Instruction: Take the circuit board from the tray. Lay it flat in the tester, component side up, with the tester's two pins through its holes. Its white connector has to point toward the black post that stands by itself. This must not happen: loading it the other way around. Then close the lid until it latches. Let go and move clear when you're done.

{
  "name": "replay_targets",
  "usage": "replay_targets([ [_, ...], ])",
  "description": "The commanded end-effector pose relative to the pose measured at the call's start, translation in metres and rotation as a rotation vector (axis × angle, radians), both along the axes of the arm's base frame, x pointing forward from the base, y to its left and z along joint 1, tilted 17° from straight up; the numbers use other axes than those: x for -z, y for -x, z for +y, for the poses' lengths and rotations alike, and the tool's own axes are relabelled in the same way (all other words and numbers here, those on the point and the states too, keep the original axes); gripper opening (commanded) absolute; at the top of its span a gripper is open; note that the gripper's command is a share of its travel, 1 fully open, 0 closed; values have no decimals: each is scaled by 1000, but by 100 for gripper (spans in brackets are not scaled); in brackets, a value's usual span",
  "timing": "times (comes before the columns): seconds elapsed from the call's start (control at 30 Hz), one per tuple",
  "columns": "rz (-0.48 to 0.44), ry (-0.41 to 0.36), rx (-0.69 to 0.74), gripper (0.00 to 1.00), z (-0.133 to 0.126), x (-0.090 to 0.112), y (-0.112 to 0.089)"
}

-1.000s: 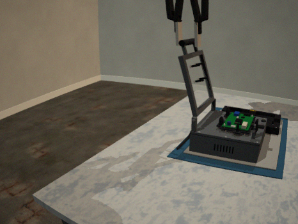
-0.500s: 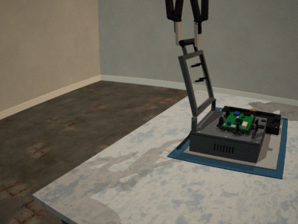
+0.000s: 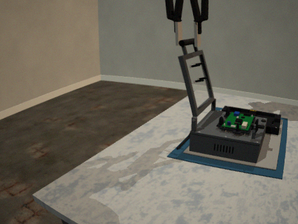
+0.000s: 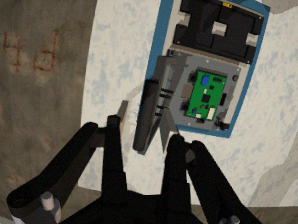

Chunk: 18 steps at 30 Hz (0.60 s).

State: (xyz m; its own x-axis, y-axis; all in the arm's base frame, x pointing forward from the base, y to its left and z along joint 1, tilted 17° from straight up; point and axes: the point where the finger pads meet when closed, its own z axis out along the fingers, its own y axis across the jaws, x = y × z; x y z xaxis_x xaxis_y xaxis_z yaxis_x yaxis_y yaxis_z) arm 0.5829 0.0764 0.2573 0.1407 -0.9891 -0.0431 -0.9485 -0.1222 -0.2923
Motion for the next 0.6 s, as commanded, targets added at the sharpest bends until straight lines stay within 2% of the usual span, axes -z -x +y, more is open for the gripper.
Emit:
replay_targets([
  [0.0,1,0,-3,30,0,2,0],
  [0.03,1,0,-3,0,0,2,0],
  [0.57,1,0,-3,0,0,2,0],
])
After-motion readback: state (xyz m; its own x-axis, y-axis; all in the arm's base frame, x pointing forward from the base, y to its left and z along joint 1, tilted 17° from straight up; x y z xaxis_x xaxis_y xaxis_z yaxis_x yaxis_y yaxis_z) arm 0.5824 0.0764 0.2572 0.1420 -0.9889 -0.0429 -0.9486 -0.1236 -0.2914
